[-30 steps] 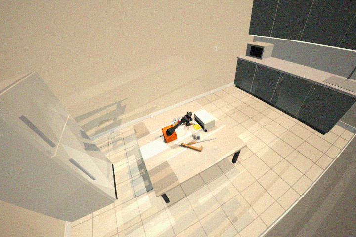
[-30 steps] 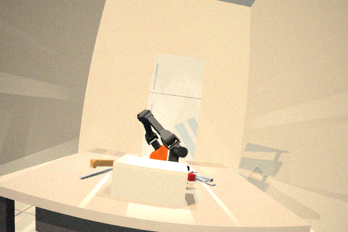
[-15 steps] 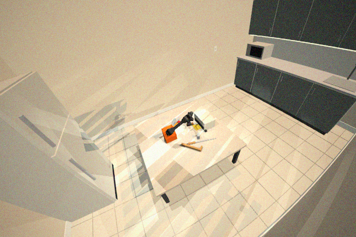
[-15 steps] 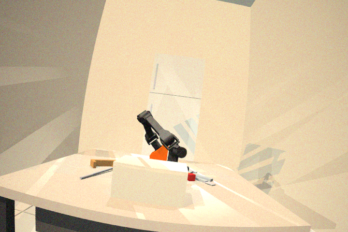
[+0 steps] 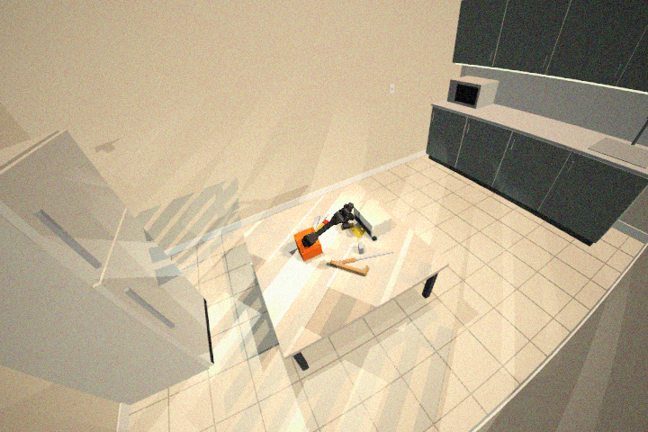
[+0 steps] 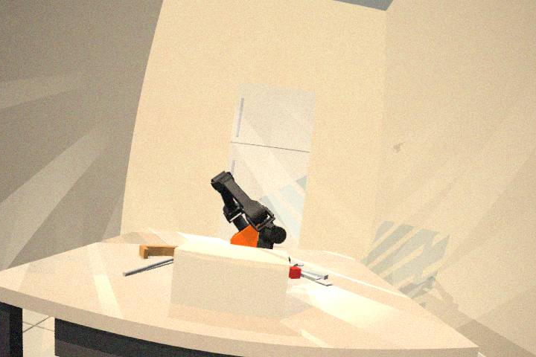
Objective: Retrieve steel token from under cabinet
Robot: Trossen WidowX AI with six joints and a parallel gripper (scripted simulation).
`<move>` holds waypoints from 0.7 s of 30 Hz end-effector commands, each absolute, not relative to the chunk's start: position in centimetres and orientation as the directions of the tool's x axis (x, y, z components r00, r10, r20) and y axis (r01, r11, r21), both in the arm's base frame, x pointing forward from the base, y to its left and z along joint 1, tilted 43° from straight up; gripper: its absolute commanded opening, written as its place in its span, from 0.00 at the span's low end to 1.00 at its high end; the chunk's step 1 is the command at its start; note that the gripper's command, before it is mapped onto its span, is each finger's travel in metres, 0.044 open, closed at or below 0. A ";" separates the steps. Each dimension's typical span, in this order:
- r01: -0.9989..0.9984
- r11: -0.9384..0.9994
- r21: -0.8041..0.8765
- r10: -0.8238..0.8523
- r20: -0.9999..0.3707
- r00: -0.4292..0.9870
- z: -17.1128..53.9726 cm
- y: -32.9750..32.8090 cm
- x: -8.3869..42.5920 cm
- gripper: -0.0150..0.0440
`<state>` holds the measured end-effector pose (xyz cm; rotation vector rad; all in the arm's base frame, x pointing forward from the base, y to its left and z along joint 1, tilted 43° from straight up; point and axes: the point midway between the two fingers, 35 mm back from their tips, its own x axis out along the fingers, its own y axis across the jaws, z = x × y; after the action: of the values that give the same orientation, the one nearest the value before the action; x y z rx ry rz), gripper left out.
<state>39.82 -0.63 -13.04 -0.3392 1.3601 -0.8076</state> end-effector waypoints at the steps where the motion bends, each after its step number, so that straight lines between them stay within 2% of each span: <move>1: 0.313 0.694 -0.648 -0.682 -0.731 -0.001 -12.9 -0.8 40.3 0.25; 21: 0.314 0.694 -0.649 -0.683 -0.730 0.000 -12.3 -1.5 41.6 0.25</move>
<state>41.54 -1.19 -12.50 -0.3392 1.3602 -0.8056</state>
